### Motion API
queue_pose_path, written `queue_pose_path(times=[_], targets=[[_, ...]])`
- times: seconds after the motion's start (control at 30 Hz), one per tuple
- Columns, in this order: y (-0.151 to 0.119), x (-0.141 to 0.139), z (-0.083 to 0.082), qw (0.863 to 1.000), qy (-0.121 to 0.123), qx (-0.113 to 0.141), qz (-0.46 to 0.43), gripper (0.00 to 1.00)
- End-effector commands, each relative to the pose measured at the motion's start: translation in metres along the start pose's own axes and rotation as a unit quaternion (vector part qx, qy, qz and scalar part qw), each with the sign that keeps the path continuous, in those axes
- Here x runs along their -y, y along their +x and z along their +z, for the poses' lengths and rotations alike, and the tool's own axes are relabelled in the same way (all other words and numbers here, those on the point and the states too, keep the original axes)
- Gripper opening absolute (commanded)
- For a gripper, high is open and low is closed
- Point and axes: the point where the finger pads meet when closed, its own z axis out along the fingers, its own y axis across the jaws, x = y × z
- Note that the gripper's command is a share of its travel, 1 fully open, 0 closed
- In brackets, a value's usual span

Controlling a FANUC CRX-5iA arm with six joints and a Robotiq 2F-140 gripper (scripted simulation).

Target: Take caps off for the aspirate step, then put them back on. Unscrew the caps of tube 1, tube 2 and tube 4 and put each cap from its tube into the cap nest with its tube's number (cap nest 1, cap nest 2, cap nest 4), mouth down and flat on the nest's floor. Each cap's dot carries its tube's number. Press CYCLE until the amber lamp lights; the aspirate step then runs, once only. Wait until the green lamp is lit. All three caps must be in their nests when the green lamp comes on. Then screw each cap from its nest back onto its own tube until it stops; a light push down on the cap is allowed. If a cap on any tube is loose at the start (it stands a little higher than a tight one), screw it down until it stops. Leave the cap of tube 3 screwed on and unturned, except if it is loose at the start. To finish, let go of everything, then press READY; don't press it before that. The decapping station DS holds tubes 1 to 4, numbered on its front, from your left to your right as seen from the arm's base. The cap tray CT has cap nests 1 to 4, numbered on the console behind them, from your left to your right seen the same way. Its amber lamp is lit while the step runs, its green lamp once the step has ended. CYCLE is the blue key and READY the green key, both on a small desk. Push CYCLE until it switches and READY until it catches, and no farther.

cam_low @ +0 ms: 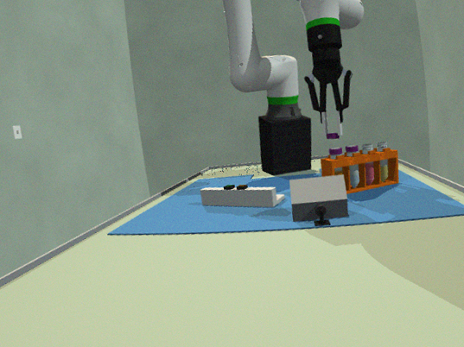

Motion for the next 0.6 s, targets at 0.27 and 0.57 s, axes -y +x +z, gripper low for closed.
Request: queue_pose_path(times=[0.27, 0.57], targets=[[0.036, -0.069, 0.004, 1.0, 0.009, 0.025, -0.008, 0.0], [0.06, -0.113, 0.006, 1.0, 0.009, 0.025, -0.008, 0.0]])
